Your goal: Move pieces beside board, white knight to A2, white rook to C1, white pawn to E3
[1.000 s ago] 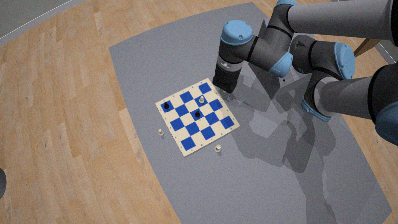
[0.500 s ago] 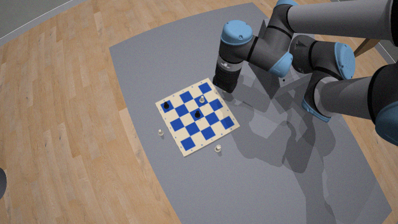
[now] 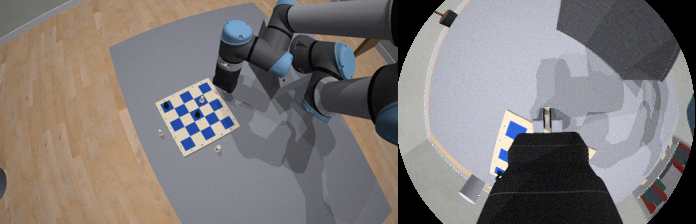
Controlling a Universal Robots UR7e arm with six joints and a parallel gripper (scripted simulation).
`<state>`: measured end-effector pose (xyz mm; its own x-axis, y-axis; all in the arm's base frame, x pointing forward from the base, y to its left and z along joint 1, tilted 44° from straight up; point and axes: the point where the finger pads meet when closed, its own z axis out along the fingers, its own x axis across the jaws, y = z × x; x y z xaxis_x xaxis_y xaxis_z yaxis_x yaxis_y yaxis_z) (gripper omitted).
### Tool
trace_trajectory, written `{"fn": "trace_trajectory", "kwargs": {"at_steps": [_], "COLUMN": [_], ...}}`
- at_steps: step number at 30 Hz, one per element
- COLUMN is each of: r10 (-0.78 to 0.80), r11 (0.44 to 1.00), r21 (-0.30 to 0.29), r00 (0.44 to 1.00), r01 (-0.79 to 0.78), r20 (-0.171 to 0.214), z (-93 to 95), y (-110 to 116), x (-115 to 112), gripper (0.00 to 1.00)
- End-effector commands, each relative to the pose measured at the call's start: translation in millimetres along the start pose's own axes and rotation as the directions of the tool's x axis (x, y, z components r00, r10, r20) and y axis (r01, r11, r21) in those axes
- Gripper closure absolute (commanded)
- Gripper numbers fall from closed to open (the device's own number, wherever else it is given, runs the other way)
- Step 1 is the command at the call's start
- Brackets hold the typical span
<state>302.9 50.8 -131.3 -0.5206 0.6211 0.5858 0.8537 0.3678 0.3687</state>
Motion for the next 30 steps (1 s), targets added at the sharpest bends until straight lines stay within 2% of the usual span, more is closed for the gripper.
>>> {"fn": "trace_trajectory", "kwargs": {"at_steps": [1,10,19,30], "r10": [0.002,0.001,-0.001,0.000], "r11": [1.000,1.000,1.000,1.000], "r21": [0.000,0.000,-0.001,-0.001], "r00": [1.000,1.000,1.000,1.000], "r01": [-0.002,-0.001,0.001,0.000], "r20": [-0.002,-0.002,0.004,0.004], "z": [0.9,0.1,-12.8,-61.6], "y": [-0.4,-0.3,0.5,0.3], "x": [1.4,1.2,-1.8,-1.6], "gripper": [1.00,1.00,1.00,1.00]}}
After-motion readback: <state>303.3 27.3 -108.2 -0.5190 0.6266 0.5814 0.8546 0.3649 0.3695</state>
